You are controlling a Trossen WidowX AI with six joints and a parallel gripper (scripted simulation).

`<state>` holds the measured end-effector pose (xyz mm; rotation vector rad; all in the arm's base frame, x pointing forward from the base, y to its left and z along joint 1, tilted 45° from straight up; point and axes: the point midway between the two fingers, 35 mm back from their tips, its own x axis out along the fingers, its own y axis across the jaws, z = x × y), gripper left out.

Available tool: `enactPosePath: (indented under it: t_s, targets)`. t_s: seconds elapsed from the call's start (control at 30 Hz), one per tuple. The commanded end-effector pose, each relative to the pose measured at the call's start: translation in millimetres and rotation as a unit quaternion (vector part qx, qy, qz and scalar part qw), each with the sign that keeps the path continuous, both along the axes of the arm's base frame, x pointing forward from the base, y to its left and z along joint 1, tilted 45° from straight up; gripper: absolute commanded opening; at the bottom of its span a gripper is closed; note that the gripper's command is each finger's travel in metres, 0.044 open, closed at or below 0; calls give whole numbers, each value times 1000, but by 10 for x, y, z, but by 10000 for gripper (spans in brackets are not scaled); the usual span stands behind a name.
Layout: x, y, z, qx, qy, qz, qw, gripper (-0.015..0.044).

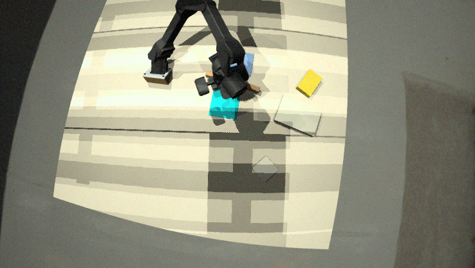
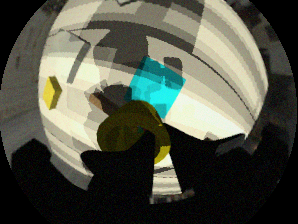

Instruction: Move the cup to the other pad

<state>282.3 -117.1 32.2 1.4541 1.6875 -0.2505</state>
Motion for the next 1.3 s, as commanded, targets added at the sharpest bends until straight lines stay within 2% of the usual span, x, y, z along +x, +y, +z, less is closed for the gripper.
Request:
enactPosePath:
  t_s: [0.0, 0.6, 1.27]
  targets:
    - [-13, -104, -73, -5, -4, 1, 1000, 0]
    - [-110, -435, -374, -7, -4, 2, 1000, 0]
    - [-88, -287, -530, -6, -4, 2, 1000, 0]
